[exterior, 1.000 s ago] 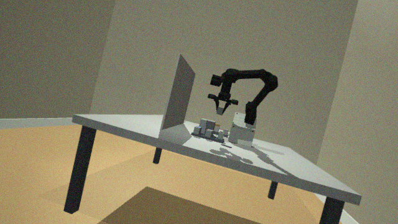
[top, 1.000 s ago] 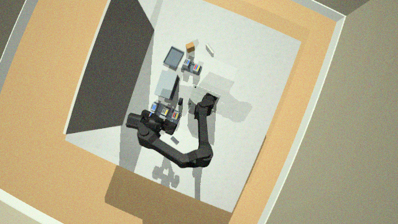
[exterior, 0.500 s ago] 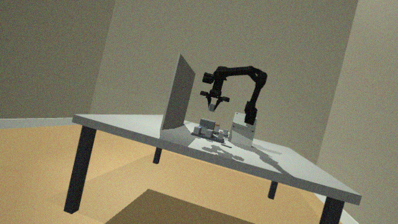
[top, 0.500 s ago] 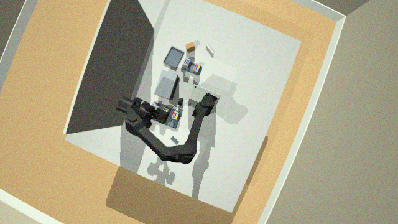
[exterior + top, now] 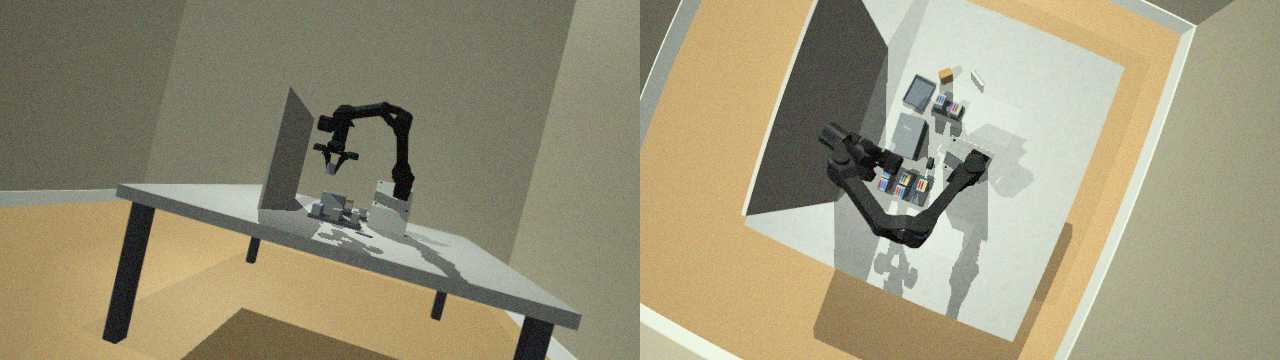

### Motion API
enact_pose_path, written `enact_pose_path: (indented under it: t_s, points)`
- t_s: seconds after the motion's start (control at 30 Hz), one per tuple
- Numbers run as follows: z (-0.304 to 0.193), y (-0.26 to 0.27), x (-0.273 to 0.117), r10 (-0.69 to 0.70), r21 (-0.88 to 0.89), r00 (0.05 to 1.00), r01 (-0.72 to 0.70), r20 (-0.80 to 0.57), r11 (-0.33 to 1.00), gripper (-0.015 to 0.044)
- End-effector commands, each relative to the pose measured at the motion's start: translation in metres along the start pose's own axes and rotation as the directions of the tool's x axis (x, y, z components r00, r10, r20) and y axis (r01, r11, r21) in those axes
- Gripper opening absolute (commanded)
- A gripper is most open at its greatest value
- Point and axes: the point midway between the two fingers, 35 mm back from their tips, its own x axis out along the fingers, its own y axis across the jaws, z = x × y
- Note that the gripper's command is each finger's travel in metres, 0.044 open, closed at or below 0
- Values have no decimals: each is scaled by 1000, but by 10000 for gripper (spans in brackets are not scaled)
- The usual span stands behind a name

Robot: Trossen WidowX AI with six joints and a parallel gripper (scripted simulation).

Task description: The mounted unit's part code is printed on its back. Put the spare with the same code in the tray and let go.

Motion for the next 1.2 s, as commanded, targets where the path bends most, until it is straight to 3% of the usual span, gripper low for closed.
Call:
enact_pose_path:
  t_s: [0.0, 1.17]
  points:
    - [-18, -14, -2, -6, -9, 1000, 6, -8, 1000, 0]
    - [-209, -62, 17, 12, -37, 1000, -11, 26, 999, 0]
